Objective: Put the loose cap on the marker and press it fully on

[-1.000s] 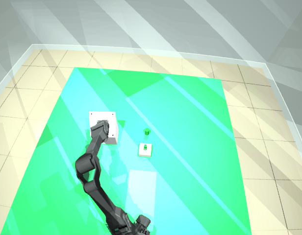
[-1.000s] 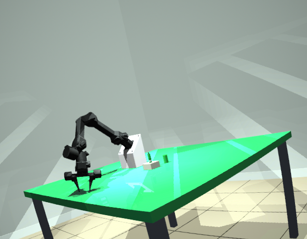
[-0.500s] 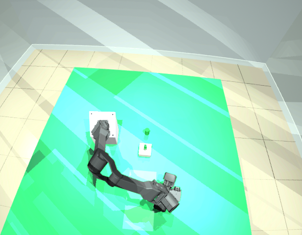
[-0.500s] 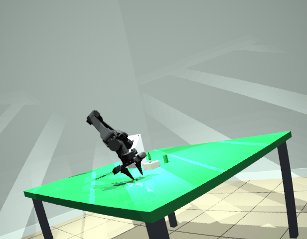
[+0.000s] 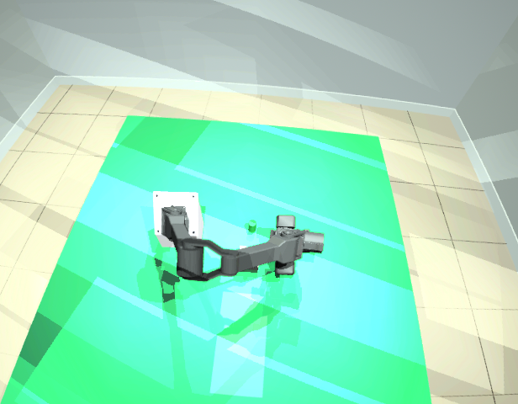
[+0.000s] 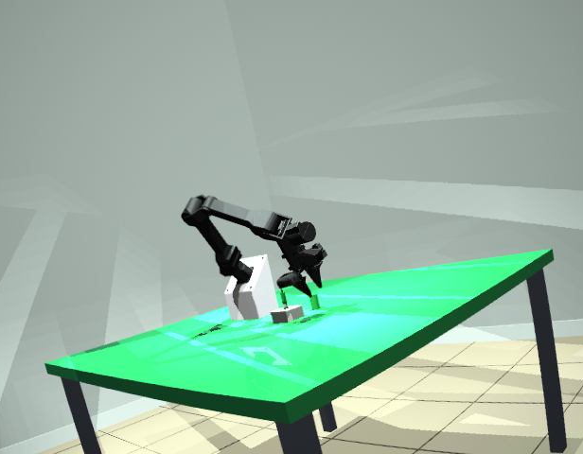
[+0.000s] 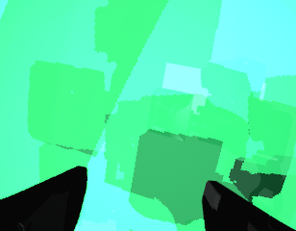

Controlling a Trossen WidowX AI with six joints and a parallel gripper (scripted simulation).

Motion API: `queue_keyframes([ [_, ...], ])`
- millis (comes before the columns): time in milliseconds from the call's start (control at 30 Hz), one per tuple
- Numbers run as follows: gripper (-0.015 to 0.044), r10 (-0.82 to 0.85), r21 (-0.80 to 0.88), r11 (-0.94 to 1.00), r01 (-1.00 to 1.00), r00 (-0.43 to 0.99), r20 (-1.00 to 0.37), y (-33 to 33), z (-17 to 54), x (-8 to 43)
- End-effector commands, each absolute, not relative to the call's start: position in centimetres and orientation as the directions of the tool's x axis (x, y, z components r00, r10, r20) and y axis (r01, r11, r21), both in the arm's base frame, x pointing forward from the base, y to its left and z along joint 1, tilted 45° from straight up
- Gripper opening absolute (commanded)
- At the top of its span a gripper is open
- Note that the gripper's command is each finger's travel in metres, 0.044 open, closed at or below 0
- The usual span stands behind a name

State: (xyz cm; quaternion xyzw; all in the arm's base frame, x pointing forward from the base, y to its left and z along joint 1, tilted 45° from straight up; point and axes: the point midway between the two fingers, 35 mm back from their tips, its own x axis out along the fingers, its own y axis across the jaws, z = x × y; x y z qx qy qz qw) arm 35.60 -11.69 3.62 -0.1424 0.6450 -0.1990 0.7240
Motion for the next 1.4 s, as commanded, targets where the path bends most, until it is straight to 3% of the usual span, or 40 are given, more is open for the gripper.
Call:
queue_keyframes([
  [0,0.0241,-0.51,-0.51,0.86,0.0,0.005,-0.86,-6.9,1.1,32.9],
  [333,0.0241,-0.695,-0.663,0.7,-0.264,-0.042,-0.717,0.8,-1.9,25.8],
  [1367,0.0241,-0.695,-0.663,0.702,-0.262,-0.046,-0.718,-4.1,-7.0,25.5],
])
